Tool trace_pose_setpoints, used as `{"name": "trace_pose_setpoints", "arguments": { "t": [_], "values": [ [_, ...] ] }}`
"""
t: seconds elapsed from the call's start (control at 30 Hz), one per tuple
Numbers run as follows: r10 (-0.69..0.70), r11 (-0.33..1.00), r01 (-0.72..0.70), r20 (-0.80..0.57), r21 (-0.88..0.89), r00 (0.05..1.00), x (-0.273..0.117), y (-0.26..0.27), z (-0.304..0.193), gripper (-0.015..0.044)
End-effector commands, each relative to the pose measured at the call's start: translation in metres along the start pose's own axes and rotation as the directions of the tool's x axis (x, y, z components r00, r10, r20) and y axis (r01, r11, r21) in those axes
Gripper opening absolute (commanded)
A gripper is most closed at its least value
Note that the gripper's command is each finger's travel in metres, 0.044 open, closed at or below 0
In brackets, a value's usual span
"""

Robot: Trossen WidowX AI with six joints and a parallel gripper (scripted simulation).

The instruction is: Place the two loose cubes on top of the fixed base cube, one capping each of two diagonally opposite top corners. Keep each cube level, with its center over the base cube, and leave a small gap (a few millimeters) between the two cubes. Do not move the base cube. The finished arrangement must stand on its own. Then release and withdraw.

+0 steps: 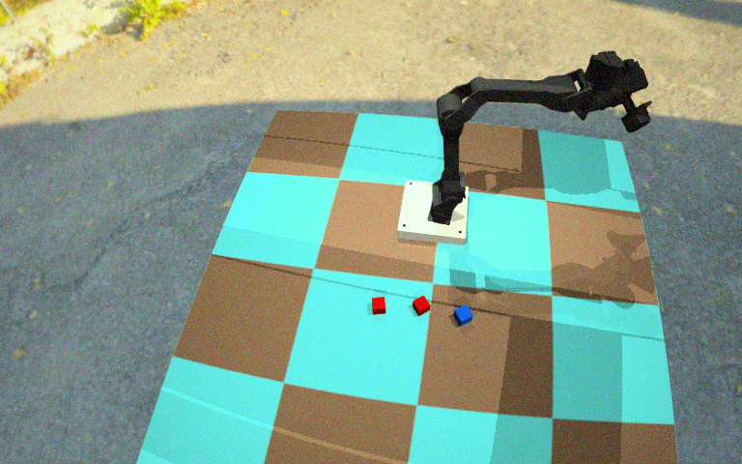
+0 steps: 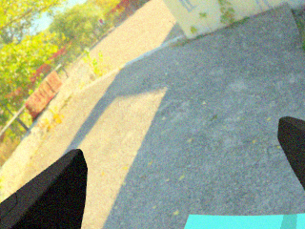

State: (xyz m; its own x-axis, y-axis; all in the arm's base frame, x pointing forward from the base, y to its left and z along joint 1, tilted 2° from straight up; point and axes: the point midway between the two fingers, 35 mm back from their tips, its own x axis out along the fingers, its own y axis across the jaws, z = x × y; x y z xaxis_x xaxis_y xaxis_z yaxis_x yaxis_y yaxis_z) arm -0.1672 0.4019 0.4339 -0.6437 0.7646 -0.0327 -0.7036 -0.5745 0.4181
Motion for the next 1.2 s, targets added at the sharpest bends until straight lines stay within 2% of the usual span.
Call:
{"name": "trace_pose_setpoints", "arguments": {
  "t": [0.0, 0.13, 0.17, 0.43, 0.7, 0.93, 1.17],
  "values": [
    [-0.006, 1.000, 0.006, 0.000, 0.001, 1.000, -0.001, -0.002, 0.000, 0.0374],
    [-0.135, 0.991, 0.135, 0.009, 0.013, 0.991, -0.013, -0.048, 0.004, 0.0269],
    [-0.173, 0.985, 0.173, 0.011, 0.018, 0.985, -0.018, -0.061, 0.005, 0.0265],
    [-0.443, 0.888, 0.441, -0.014, 0.132, 0.896, -0.066, -0.159, 0.006, 0.0265],
    [-0.657, 0.706, 0.648, -0.076, 0.286, 0.750, -0.133, -0.241, -0.002, 0.0265],
    [-0.794, 0.490, 0.766, -0.151, 0.417, 0.590, -0.205, -0.297, -0.016, 0.0265],
    [-0.875, 0.239, 0.812, -0.243, 0.533, 0.418, -0.285, -0.335, -0.037, 0.0265]
  ]
}}
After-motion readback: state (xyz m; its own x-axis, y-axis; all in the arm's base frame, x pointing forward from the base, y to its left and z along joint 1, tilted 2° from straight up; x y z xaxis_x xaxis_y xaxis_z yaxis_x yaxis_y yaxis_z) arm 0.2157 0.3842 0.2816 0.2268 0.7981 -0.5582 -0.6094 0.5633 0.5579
